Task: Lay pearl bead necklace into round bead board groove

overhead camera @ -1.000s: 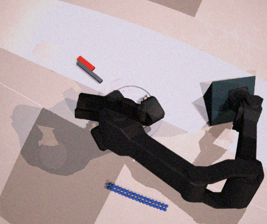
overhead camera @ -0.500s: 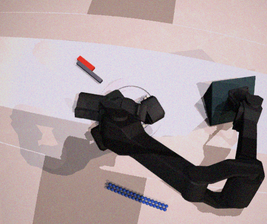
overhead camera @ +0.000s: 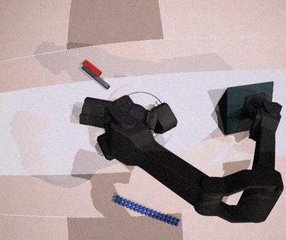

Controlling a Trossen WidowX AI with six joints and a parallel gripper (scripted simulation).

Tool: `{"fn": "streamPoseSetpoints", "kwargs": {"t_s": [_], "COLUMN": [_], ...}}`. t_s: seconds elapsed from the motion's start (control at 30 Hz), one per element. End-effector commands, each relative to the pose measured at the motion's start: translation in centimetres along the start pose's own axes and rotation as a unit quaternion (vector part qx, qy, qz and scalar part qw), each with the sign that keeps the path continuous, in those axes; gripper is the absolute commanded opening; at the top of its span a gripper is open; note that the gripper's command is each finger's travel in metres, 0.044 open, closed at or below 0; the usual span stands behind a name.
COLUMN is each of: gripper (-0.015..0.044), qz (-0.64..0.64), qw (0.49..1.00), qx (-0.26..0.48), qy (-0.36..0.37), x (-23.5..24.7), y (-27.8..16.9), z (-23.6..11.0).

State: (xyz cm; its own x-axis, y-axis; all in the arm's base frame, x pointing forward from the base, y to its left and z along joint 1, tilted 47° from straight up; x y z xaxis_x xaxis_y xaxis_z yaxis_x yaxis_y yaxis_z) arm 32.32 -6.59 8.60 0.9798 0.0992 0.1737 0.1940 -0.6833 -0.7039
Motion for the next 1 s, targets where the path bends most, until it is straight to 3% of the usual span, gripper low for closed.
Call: {"fn": "streamPoseSetpoints", "kwargs": {"t_s": [0.0,0.23,0.97], "gripper": [0.0309,0.0125,0.012], "qz": [0.066,0.1,0.098], "qw": [0.998,0.995,0.995], "qx": [-0.004,-0.004,-0.003], "qy": [0.003,0.003,0.004], "x": [-0.1,-0.2,-0.1], "y": [0.8,1.1,1.2], "z": [-2.0,-2.9,-0.1]}}
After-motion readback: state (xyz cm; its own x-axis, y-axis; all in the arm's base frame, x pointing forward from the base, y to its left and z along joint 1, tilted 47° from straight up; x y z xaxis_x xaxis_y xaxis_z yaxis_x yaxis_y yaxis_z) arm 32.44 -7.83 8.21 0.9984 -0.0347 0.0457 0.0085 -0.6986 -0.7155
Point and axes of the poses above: the point midway between the two fingers, 35 mm back from their tips, its own z axis out along the fingers, its own x axis across the jaws, y = z × x, the point moved 10 cm from there along -z, back along the fingers, and after that the axes turned 6 degrees about z, right-handed, at the moved point
